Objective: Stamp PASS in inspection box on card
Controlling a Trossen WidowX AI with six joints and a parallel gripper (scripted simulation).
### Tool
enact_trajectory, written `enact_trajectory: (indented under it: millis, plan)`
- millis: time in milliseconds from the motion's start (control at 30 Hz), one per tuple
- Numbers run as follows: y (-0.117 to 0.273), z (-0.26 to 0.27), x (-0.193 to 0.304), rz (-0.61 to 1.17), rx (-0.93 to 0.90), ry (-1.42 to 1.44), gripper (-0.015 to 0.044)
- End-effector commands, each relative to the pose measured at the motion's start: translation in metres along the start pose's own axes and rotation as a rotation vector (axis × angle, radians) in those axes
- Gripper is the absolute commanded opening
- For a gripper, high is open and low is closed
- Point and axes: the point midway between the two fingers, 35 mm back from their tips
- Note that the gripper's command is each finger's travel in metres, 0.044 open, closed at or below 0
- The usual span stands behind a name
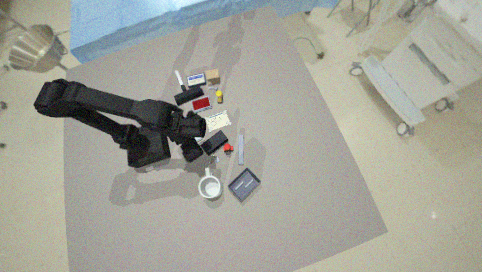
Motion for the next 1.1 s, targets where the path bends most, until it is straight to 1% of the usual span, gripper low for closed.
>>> enact_trajectory:
  millis: [0, 1067]
  plan:
    - [-0.003, -0.002, 0.014, 0.003, 0.002, 0.008, 0.0]
    - [-0.051, -0.003, 0.013, 0.003, 0.001, 0.008, 0.0]
Point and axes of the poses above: the point midway between the two fingers, 35 mm back from their tips, its own y axis back along the fingers, its own z axis across the jaws, x = y × z, and after that the axes turned 5 degrees about -y, right-handed
